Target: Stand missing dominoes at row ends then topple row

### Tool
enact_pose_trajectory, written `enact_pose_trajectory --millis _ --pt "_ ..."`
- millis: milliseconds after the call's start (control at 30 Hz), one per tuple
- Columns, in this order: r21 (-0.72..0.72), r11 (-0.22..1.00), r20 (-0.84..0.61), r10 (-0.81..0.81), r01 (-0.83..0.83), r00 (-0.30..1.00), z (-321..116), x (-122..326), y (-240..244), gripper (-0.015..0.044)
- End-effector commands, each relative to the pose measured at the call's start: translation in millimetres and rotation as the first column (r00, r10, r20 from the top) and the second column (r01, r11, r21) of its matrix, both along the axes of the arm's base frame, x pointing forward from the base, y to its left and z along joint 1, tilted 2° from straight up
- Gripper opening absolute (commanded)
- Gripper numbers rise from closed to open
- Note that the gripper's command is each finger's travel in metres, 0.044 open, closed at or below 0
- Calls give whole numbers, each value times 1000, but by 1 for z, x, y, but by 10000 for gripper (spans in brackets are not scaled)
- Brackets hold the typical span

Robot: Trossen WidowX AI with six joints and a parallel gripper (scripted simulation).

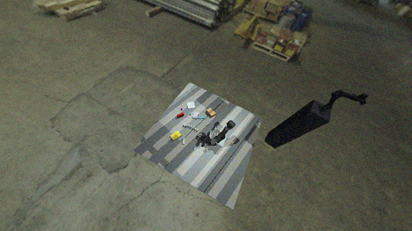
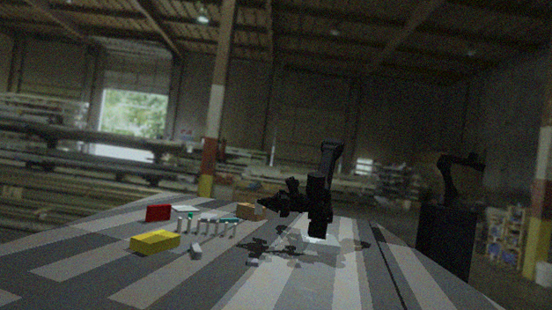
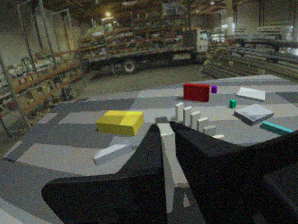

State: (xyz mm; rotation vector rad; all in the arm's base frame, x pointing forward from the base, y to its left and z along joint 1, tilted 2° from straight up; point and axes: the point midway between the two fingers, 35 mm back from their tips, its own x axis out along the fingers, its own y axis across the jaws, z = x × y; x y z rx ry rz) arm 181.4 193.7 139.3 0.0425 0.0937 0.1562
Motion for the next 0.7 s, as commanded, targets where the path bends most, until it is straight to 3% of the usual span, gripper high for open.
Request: enact_pose_trajectory --millis 0,667 --pt "-8 1000 3 -5 5 1000 -2 -1 -3 22" --pt "-15 1000 -6 -10 10 1000 -19 2 4 22"
